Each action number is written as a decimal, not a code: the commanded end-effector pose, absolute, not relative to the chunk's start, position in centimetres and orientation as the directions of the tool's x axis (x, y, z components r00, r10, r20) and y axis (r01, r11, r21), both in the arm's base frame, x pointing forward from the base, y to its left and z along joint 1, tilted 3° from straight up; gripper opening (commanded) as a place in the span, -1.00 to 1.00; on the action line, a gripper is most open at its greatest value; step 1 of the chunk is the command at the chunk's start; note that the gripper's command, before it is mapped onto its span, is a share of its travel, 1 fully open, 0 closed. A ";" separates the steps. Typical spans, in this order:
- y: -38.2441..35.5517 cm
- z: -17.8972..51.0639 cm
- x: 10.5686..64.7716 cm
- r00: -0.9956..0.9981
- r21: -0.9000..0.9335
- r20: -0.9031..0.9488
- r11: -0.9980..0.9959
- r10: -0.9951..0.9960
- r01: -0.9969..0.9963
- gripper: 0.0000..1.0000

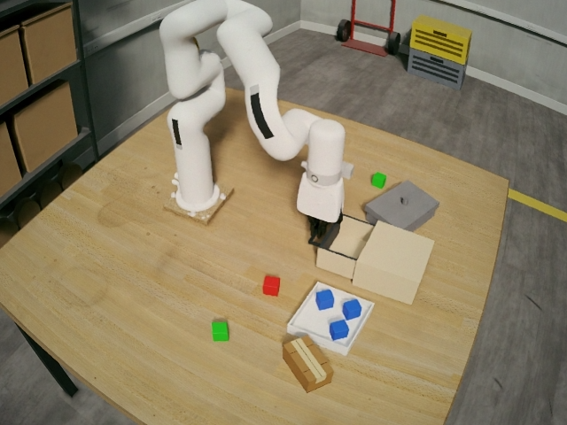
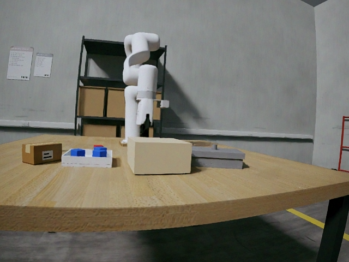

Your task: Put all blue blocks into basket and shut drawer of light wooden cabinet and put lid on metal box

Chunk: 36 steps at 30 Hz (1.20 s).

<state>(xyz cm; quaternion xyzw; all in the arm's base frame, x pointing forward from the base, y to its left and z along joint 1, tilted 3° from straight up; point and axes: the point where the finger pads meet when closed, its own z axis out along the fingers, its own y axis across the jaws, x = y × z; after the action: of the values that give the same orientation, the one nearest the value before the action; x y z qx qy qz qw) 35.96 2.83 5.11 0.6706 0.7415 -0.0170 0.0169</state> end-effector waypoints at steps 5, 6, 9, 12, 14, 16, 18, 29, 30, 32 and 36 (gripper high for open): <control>2.9 5.2 37.0 -0.100 0.002 -0.048 0.100 0.994 0.995 -1.00; 2.9 5.2 37.0 -0.100 0.002 -0.048 0.100 0.994 0.995 -1.00; 3.0 5.2 37.5 -0.100 0.002 -0.048 0.100 0.994 0.995 -1.00; 3.1 5.2 38.1 -0.100 0.002 -0.048 0.100 0.994 0.995 -1.00; 3.1 5.2 38.5 -0.100 0.002 -0.048 0.100 0.994 0.995 -1.00; 3.1 5.2 39.0 -0.100 0.002 -0.048 0.100 0.994 0.995 -1.00; 3.2 5.2 39.5 -0.100 0.002 -0.048 0.100 0.994 0.995 -1.00; 3.4 5.3 41.7 -0.100 0.002 -0.048 0.100 0.994 0.995 -1.00; 3.4 5.3 41.9 -0.100 0.002 -0.048 0.100 0.994 0.995 -1.00; 3.5 5.3 42.4 -0.100 0.002 -0.048 0.100 0.994 0.995 -1.00; 3.6 5.3 43.3 -0.100 0.002 -0.048 0.100 0.994 0.995 -1.00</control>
<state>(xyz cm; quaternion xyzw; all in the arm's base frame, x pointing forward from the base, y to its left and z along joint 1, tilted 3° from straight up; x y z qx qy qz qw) 42.25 3.47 5.14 0.6706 0.7415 -0.0164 0.0173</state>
